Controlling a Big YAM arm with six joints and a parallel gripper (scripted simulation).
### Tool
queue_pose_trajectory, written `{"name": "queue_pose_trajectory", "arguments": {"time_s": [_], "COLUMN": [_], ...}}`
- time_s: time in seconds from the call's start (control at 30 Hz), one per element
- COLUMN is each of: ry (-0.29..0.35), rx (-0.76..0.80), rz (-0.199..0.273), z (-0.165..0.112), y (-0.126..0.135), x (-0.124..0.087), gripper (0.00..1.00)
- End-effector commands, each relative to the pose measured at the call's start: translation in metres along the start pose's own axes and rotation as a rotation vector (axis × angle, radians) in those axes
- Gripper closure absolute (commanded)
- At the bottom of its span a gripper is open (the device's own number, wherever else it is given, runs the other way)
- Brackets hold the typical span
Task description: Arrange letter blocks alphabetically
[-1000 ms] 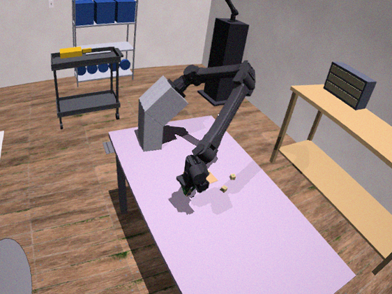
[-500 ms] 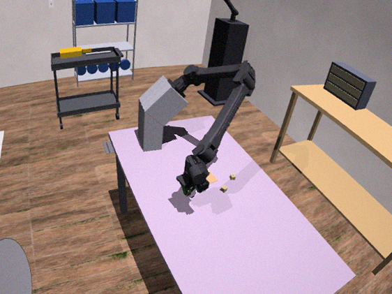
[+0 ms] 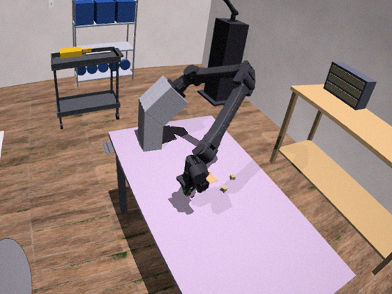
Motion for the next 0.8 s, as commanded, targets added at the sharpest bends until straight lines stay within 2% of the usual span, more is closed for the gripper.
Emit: {"name": "queue_pose_trajectory", "arguments": {"time_s": [0.0, 0.07, 0.3, 0.37, 0.6, 0.77], "ry": [0.022, -0.016, -0.015, -0.015, -0.014, 0.015], "rx": [0.026, 0.012, 0.248, 0.248, 0.681, 0.919], "rz": [0.001, -0.004, -0.008, -0.008, -0.007, -0.002], "z": [-0.008, 0.007, -0.012, -0.012, -0.055, -0.095], "y": [0.001, 0.017, 0.047, 0.047, 0.099, 0.136], "x": [0.009, -0.005, -0.002, -0.002, 0.002, 0.001], "gripper": [0.79, 0.79, 0.79, 0.79, 0.79, 0.79]}}
Point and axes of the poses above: the point where the finger pads meet when closed, its own x axis out along the fingers, its own y axis across the jaws, z = x × y, the point moved 4 cm from there along -x, back along the fingers, and after that the axes turned 8 degrees about x, right-handed, at the moved point
